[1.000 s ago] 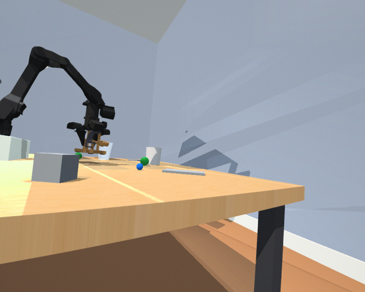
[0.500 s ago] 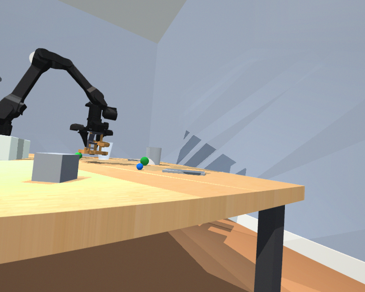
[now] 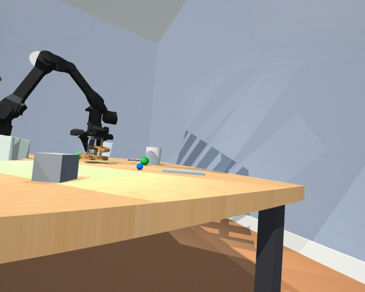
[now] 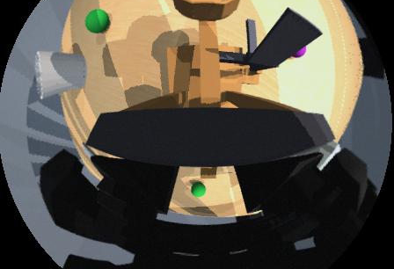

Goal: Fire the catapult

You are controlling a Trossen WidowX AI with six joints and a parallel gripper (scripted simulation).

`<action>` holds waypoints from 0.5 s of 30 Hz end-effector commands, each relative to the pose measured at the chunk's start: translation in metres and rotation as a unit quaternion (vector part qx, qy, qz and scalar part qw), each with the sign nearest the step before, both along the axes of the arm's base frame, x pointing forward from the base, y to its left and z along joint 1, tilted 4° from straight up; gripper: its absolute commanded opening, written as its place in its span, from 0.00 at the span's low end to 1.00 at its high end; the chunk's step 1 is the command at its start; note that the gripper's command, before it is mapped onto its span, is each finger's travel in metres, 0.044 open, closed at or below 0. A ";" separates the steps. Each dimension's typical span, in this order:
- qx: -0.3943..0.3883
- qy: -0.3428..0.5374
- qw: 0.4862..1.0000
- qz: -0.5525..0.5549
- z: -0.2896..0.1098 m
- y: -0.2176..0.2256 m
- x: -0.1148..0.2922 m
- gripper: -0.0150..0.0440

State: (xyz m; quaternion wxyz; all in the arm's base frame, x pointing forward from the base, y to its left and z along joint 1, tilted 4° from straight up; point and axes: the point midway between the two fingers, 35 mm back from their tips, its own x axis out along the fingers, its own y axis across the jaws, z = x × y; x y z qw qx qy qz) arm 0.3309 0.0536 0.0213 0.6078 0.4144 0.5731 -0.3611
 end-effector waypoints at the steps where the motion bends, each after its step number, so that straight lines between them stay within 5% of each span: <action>1: 0.001 0.001 1.000 -0.003 -0.007 0.001 0.000 0.25; 15: 0.000 0.000 1.000 0.000 -0.016 0.001 0.001 0.25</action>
